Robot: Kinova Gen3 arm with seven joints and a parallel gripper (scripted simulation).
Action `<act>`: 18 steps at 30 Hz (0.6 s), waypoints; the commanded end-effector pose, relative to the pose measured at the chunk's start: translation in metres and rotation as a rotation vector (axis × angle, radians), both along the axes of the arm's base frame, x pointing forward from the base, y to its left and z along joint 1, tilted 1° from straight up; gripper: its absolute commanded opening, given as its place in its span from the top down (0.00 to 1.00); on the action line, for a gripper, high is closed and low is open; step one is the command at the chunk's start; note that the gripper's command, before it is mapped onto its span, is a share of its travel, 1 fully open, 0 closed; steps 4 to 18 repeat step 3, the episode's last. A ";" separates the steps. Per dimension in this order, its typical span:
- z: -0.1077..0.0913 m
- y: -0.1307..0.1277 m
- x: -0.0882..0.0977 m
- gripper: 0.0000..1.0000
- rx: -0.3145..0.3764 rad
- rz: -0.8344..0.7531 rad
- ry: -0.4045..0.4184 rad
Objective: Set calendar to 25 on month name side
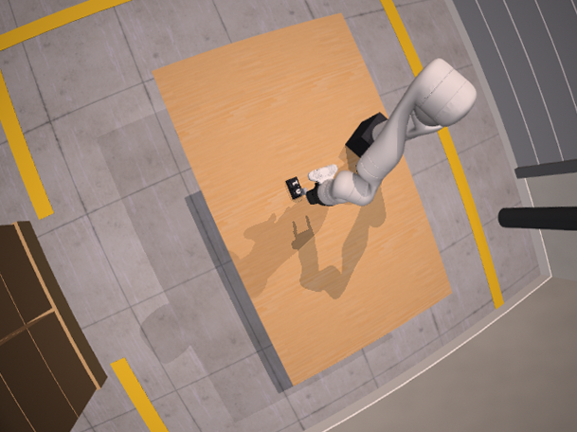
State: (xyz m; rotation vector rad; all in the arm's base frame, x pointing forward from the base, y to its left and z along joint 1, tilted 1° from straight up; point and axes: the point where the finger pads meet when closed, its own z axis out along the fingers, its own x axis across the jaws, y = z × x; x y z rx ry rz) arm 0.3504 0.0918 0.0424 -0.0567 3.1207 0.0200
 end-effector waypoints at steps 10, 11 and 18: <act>0.001 0.000 0.000 0.00 0.000 0.000 -0.002; 0.001 0.000 0.000 0.00 0.000 0.000 -0.002; 0.001 0.000 0.000 0.00 0.000 0.000 -0.002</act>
